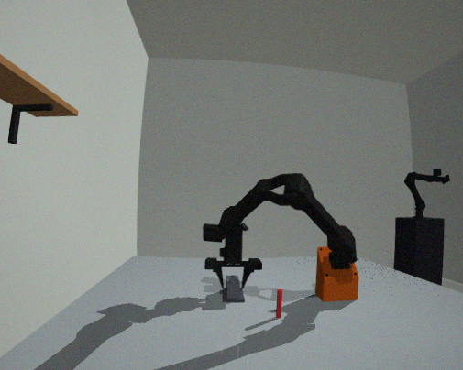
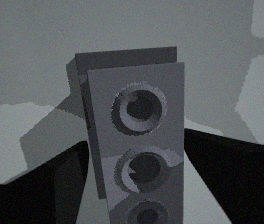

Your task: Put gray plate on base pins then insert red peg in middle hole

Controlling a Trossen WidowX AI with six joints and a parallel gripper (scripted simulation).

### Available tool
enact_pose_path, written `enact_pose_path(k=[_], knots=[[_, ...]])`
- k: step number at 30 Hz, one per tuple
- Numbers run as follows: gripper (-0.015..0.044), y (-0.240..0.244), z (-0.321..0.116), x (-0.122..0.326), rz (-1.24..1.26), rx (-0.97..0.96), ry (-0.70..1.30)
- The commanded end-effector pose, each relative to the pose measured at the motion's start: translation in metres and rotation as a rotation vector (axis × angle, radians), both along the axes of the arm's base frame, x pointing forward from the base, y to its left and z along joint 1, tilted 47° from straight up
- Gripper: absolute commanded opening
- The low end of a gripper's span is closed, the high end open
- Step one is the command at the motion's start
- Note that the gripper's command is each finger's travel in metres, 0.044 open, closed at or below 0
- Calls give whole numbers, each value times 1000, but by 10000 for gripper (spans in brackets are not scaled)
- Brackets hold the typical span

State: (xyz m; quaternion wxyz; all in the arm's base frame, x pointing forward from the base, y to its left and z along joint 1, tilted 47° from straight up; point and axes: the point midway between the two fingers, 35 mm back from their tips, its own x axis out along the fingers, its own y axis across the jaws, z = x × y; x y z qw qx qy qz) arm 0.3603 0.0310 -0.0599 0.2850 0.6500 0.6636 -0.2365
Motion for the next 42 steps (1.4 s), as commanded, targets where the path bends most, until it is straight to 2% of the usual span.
enact_pose_path(k=[1,2,8,15,23,30,36,42], knots=[[420,0,1,0,1,-1,-2],[440,0,1,0,1,-1,-2],[440,-9,7,2,0,-3,-3],[440,-83,76,1,-3,-1,6],[440,-89,78,1,-3,0,7],[440,-48,130,-29,104,-4,-106],[440,-4,173,-77,225,-2,-231],[440,28,195,-127,331,5,-342]])
